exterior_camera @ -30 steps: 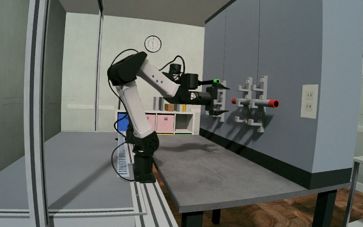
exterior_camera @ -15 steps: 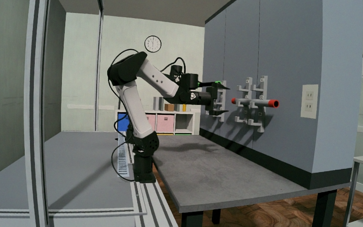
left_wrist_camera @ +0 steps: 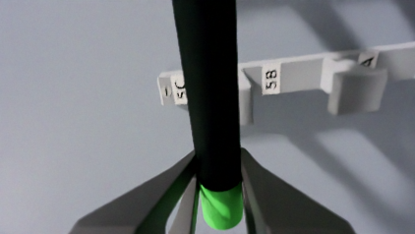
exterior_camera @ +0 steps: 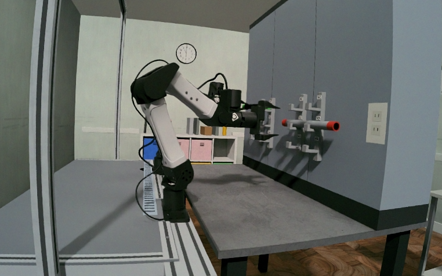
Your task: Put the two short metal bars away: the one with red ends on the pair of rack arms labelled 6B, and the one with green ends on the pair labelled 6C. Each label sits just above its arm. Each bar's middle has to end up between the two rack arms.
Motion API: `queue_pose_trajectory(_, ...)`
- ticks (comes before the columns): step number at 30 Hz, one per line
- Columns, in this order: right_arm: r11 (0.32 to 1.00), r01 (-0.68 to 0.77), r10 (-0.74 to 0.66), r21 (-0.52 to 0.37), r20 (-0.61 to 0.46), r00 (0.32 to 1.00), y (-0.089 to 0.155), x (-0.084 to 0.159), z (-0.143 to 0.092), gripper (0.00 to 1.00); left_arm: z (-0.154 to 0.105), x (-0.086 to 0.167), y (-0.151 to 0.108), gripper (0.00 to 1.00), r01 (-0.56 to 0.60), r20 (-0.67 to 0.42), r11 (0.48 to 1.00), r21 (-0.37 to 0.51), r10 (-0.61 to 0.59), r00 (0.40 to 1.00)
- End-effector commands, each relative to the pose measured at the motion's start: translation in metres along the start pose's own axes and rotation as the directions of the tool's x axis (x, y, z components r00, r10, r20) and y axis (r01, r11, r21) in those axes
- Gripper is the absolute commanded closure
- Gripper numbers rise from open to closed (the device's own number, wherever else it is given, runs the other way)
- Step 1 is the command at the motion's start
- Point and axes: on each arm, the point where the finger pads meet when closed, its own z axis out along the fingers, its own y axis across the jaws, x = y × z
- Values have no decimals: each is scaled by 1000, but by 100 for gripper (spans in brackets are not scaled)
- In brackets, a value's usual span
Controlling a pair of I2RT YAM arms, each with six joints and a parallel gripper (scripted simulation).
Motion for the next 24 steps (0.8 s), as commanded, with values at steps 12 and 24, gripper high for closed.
queue_pose_trajectory(12, 1000, -7, 7, 1, -7, 1000, 0, 2, -1, 0, -1, -21, 14, 100, 13, -18, 996, -94, -15, 1000)
queue_pose_trajectory(24, 1000, -7, 7, 1, -7, 1000, 0, 2, -1, 0, 0, -40, 7, 100, 13, -18, 996, -94, -15, 1000)
